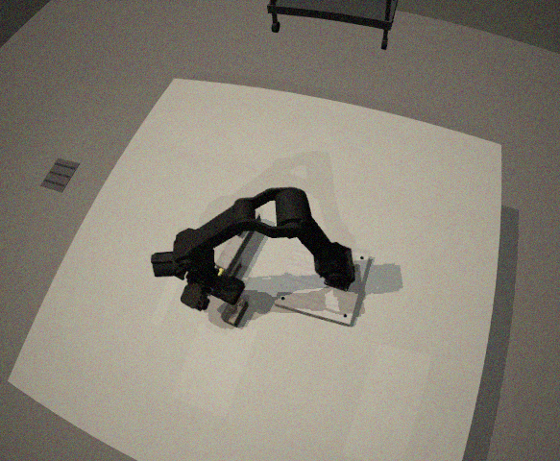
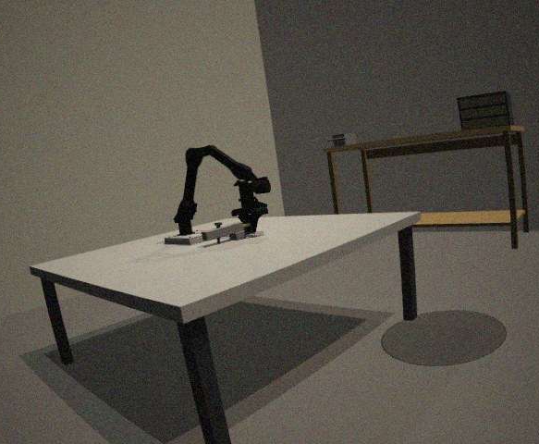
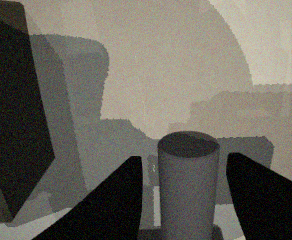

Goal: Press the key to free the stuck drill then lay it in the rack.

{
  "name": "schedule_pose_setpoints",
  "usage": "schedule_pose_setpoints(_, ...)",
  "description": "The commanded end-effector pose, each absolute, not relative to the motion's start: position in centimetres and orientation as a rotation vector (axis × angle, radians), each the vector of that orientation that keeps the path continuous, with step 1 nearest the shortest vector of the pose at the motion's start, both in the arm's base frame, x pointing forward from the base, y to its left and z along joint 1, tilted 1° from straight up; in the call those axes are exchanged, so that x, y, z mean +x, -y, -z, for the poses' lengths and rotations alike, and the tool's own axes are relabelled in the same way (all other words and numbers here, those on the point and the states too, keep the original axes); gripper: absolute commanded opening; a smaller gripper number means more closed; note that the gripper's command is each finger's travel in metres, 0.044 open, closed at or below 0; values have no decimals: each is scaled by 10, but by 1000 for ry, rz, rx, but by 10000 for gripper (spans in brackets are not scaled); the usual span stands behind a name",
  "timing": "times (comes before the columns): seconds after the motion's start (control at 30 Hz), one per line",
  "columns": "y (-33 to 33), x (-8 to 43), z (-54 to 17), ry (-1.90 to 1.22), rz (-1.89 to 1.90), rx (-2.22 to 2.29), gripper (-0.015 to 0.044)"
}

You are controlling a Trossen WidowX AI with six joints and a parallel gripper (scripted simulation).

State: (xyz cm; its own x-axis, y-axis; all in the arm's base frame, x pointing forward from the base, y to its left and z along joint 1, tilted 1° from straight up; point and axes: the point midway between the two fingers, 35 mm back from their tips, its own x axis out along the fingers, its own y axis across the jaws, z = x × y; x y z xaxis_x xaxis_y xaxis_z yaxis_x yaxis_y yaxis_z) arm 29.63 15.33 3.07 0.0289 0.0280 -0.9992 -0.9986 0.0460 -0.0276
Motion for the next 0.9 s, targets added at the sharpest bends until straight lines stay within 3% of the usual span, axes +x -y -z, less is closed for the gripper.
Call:
schedule_pose_setpoints(0.0, -153, 296, -31, -1189, -1168, -1168, 46)
schedule_pose_setpoints(0.13, -153, 296, -31, -1189, -1168, -1168, 0)
schedule_pose_setpoints(0.87, -153, 293, -34, -1190, -1176, -1169, 0)
